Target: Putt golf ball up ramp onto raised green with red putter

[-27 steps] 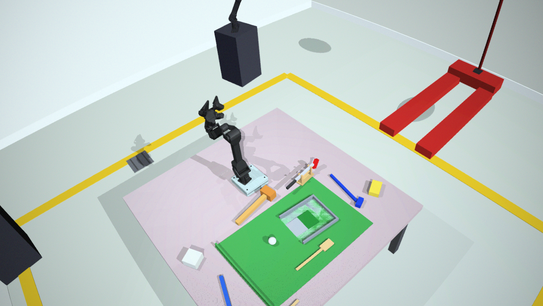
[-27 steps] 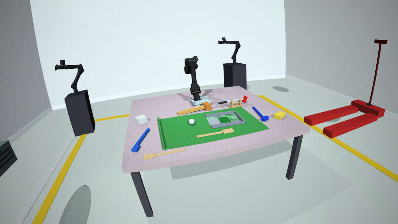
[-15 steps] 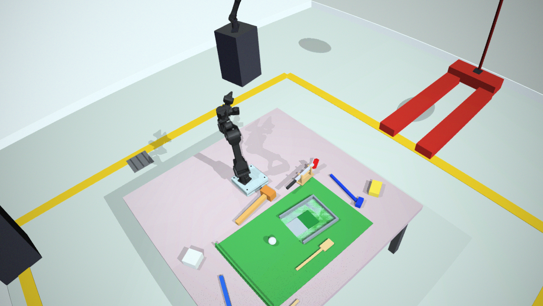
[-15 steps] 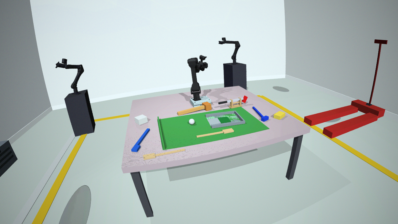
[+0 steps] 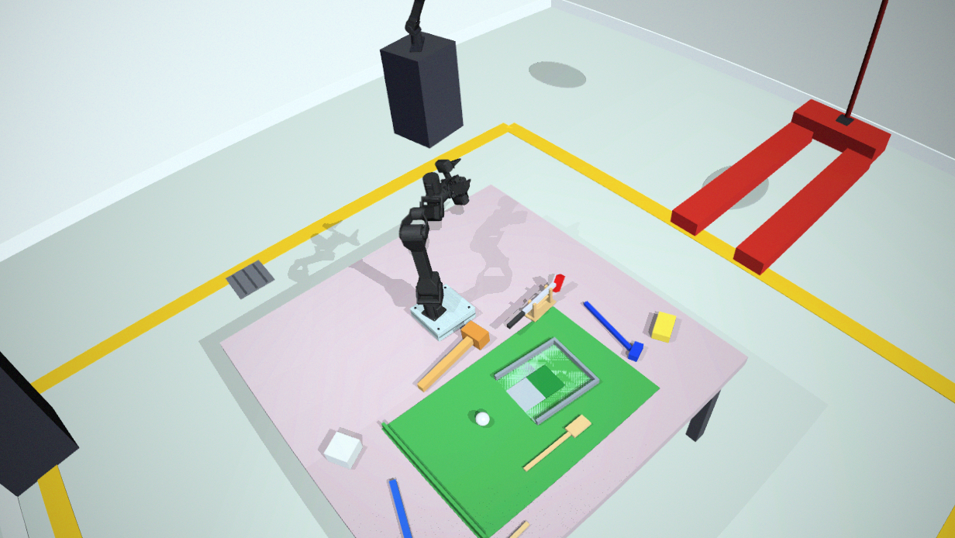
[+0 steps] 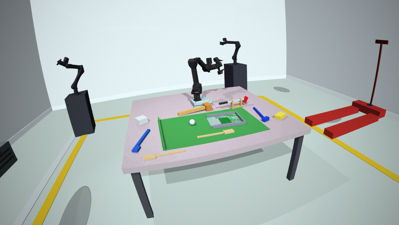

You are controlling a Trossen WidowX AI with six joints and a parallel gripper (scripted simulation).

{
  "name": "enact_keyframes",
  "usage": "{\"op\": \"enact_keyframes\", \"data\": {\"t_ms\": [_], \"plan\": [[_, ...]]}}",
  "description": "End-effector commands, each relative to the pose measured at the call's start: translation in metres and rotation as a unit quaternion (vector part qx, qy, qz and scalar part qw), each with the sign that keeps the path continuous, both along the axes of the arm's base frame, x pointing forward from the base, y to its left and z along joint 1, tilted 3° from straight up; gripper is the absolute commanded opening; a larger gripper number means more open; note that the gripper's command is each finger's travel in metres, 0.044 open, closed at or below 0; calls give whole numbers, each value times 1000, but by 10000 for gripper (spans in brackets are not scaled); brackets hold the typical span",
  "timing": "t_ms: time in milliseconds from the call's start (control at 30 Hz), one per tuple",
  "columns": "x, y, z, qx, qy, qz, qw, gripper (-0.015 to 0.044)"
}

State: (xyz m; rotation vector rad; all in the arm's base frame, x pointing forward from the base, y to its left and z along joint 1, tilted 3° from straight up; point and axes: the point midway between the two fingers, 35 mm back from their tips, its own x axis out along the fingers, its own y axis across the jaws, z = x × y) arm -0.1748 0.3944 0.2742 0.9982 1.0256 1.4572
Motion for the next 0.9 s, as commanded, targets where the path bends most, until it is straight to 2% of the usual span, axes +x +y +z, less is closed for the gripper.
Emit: {"op": "enact_keyframes", "data": {"t_ms": [0, 100, 200, 433, 633, 867], "plan": [[34, 19, -10, -25, -85, -33, 996, 440], [62, 30, -22, -53, -149, -56, 986, 440], [112, 41, -41, -106, -247, -86, 960, 440], [231, 35, -86, -252, -426, -105, 862, 440], [322, -2, -125, -380, -518, -55, 764, 440], [401, -77, -161, -490, -553, 54, 672, 440]]}}
